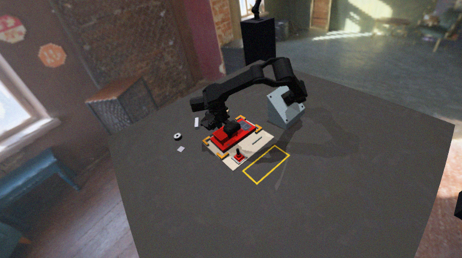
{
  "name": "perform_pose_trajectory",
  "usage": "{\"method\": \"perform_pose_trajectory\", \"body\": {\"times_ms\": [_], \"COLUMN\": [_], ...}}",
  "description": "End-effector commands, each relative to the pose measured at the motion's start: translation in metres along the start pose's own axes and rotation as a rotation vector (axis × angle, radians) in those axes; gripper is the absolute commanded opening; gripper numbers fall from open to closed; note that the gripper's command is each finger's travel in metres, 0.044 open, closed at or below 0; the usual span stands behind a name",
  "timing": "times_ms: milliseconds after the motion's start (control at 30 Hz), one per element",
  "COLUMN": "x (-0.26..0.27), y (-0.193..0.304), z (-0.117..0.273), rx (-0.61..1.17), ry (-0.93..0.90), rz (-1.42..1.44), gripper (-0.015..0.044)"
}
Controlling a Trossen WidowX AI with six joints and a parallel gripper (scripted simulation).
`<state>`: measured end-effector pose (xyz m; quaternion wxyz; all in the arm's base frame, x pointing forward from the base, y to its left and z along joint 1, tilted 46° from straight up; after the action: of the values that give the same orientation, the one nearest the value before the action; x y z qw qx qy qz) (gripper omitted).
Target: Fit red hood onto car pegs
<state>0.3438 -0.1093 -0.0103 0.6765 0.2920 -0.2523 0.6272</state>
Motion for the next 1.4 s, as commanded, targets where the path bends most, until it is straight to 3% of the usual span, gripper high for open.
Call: {"method": "perform_pose_trajectory", "body": {"times_ms": [0,1367], "x": [0.0004,0.0005], "y": [-0.0004,0.0], "z": [0.0028,-0.0017], "rx": [0.0,-0.003], "ry": [0.001,0.003], "rz": [0.003,0.003], "gripper": [0.0,0.0]}}
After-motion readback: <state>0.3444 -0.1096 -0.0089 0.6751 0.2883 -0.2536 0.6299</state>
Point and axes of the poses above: the point midway between the two fingers, 35 mm back from their tips, its own z axis back along the fingers, its own x axis across the jaws, y = z × x, the point moved 10 cm from there along z, back along the fingers, and after that the axes turned 6 degrees about -z, right-handed, at the moved point
